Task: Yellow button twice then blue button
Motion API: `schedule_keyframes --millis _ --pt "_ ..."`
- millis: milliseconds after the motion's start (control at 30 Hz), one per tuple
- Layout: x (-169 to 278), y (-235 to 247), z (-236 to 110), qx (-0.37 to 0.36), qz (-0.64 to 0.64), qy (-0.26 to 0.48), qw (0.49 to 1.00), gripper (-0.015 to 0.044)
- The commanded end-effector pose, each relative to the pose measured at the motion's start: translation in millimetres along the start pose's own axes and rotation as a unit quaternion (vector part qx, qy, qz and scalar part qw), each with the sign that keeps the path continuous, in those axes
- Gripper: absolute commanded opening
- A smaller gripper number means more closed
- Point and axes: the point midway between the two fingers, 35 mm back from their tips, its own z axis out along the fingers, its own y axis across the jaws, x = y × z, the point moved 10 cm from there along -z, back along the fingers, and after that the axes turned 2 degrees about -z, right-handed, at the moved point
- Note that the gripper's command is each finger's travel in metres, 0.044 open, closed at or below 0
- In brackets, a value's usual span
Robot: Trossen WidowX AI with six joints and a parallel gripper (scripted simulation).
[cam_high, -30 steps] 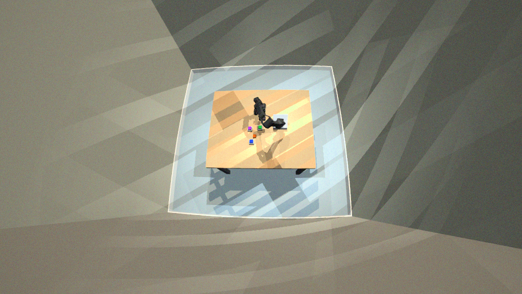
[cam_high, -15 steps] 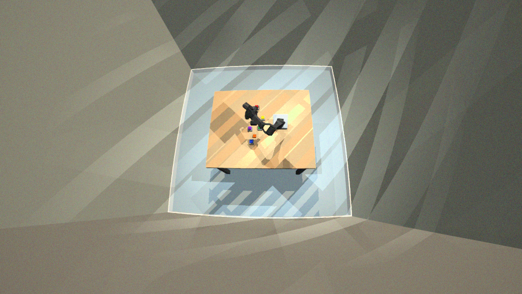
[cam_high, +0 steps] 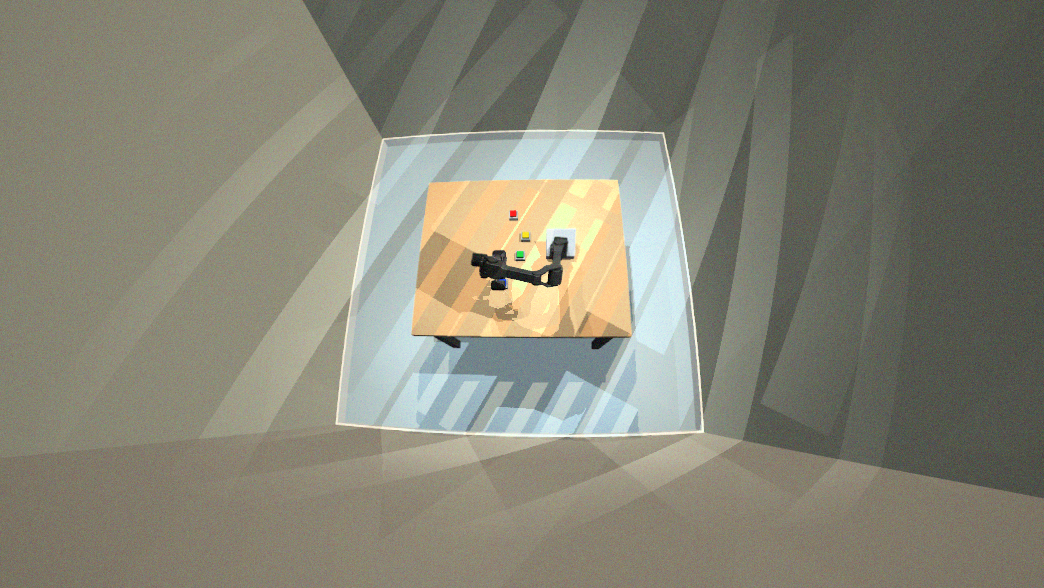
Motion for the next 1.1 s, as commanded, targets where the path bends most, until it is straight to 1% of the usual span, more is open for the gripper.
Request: schedule_keyframes --millis 0,67,133,300,933,1067 --pt "-0.9 1.9 21.8 -0.002 0.003 0.004 1.000 0.0020" --pt "0.0 2.5 50.0 -0.003 0.003 0.003 1.000 0.0020" --pt "0.8 2.5 59.8 -0.005 0.003 0.002 1.000 0.0020" --pt "0.7 2.5 62.2 -0.005 0.003 0.002 1.000 0.0020" --pt "1.0 3.0 92.6 -0.006 0.003 0.002 1.000 0.0020" --pt "1.1 3.0 93.6 -0.006 0.003 0.002 1.000 0.0020"
